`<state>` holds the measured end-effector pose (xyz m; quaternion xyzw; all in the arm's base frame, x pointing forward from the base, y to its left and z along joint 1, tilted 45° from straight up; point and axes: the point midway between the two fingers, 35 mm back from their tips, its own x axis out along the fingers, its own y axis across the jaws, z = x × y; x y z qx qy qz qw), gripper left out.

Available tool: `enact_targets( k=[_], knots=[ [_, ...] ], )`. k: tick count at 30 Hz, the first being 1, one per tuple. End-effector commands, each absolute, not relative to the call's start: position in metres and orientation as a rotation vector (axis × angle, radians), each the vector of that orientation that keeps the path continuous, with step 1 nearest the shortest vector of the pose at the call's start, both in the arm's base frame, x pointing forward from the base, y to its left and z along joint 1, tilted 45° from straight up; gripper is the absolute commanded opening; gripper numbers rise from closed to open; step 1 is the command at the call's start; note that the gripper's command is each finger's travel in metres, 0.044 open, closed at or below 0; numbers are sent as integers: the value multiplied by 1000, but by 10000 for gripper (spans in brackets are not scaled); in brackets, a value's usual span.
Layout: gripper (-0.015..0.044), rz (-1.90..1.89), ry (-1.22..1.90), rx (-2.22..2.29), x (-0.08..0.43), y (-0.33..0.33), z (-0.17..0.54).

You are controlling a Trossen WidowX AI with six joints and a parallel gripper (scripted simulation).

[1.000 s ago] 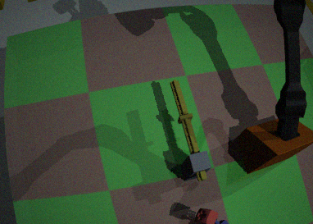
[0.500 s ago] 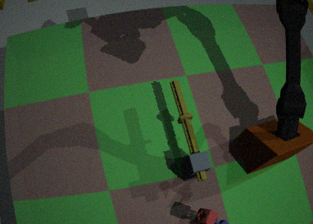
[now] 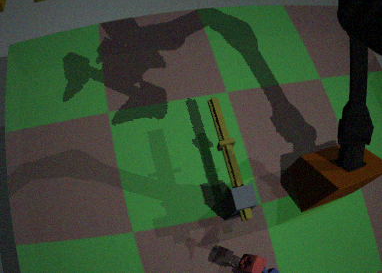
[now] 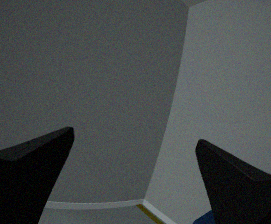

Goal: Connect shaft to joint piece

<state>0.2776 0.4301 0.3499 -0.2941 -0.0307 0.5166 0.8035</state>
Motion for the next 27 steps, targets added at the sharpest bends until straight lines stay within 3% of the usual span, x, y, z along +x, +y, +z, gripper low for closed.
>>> enact_targets(
  k=[1, 27],
  knots=[
    [440, 1056, 88, -623, 301, 424, 317],
    [440, 584, 866, -527, 376, 343, 147]
  ],
)
